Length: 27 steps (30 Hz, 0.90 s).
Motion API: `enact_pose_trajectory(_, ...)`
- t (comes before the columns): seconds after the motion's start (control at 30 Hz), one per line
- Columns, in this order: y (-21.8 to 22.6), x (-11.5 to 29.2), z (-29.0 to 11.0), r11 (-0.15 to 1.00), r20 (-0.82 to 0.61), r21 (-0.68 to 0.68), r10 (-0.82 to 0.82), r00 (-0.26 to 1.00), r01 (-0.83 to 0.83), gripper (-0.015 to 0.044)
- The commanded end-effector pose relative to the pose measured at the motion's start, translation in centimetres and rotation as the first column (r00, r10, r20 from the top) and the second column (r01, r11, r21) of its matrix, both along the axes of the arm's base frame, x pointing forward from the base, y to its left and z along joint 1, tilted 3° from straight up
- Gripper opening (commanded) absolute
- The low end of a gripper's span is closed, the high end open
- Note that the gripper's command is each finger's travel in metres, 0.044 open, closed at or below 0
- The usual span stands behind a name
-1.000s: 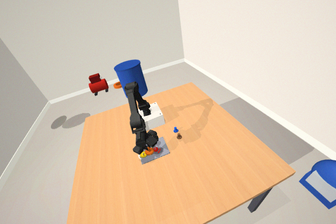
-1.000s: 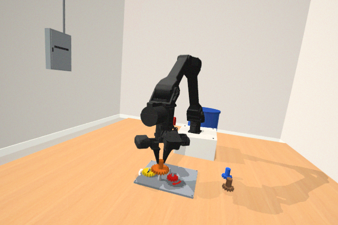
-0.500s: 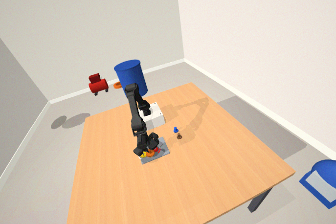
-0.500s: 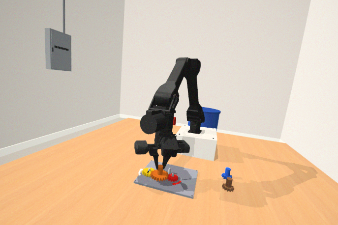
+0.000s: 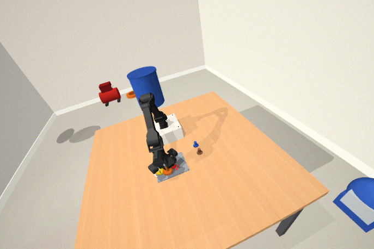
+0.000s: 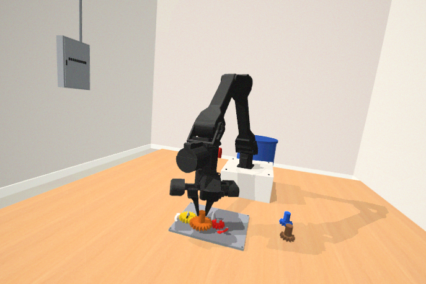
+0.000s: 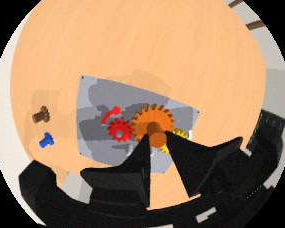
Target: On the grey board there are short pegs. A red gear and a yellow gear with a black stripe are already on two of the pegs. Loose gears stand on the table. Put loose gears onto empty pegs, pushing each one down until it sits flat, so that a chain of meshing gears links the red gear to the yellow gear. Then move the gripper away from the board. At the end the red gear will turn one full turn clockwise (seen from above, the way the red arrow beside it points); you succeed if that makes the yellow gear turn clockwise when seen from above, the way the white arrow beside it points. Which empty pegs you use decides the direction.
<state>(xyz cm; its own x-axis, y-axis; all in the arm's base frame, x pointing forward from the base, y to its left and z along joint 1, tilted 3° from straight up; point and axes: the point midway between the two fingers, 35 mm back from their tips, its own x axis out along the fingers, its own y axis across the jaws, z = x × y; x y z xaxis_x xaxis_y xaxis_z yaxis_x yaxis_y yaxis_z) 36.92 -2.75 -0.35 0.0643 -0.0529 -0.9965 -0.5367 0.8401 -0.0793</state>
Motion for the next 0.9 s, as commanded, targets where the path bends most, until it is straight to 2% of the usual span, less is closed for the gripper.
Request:
enact_pose_trajectory(0.0, 0.09, 0.07, -0.11, 0.999, 0.0, 0.0, 0.047, 0.999, -0.047, 0.0)
enact_pose_trajectory(0.47, 0.01, -0.01, -0.49, 0.963, -0.014, -0.013, 0.268, 0.963, -0.269, 0.0)
enact_pose_trajectory(0.7, 0.03, 0.09, -0.56, 0.968, -0.012, -0.012, 0.249, 0.968, -0.249, 0.0)
enact_pose_trajectory(0.87, 0.11, 0.07, -0.6, 0.984, -0.008, -0.008, 0.178, 0.984, -0.178, 0.0)
